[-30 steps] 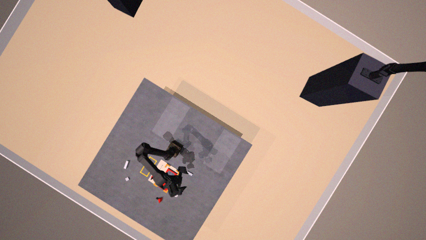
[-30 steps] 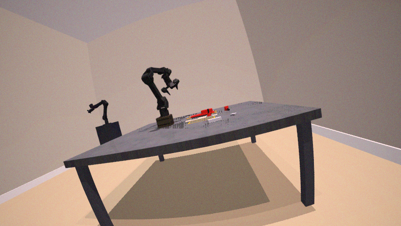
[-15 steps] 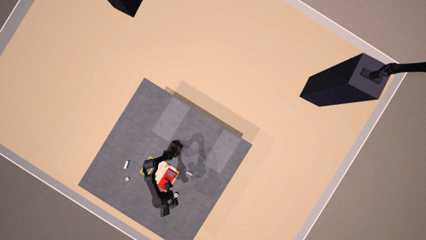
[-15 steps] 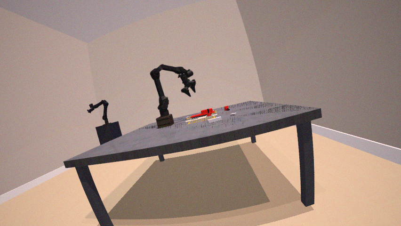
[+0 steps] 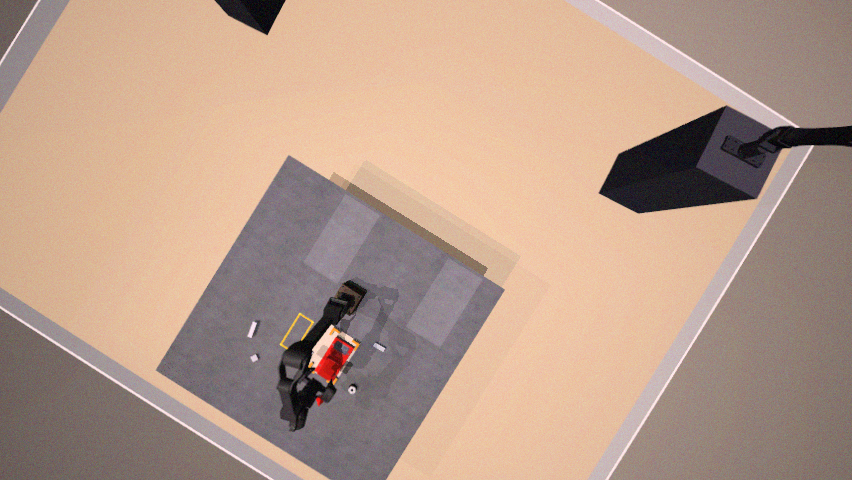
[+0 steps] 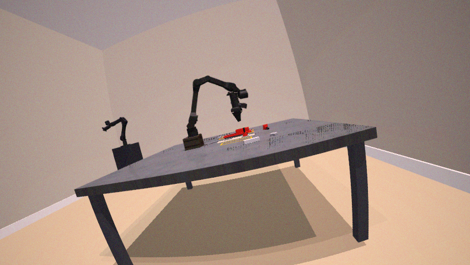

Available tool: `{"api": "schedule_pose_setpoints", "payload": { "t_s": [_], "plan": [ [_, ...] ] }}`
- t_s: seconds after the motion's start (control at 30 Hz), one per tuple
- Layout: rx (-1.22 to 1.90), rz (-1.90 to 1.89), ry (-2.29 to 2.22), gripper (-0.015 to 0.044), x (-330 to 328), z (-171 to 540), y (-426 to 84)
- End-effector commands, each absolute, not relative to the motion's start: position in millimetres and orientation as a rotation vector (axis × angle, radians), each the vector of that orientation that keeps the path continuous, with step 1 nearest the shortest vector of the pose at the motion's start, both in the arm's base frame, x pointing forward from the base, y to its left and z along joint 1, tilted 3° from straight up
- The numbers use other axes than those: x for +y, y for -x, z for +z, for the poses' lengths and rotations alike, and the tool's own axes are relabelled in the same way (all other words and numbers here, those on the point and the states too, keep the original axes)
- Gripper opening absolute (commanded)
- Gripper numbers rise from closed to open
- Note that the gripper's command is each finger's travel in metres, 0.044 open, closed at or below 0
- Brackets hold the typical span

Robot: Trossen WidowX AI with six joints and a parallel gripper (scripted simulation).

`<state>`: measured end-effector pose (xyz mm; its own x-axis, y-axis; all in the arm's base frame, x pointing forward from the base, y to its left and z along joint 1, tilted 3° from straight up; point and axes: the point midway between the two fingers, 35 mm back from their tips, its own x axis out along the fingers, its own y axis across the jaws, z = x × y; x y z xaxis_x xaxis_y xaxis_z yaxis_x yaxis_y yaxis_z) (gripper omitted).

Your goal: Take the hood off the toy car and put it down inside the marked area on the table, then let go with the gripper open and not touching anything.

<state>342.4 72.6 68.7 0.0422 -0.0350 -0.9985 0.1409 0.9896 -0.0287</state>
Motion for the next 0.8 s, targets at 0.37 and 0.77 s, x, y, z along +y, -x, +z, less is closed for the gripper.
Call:
{"api": "schedule_pose_setpoints", "payload": {
  "t_s": [0.37, 0.77],
  "plan": [
    [1.528, -0.1, -0.045, 0.044, 73.4, 61.8, -347.1],
    [1.528, -0.1, -0.045, 0.044, 73.8, 50.5, -348.5]
  ]
}}
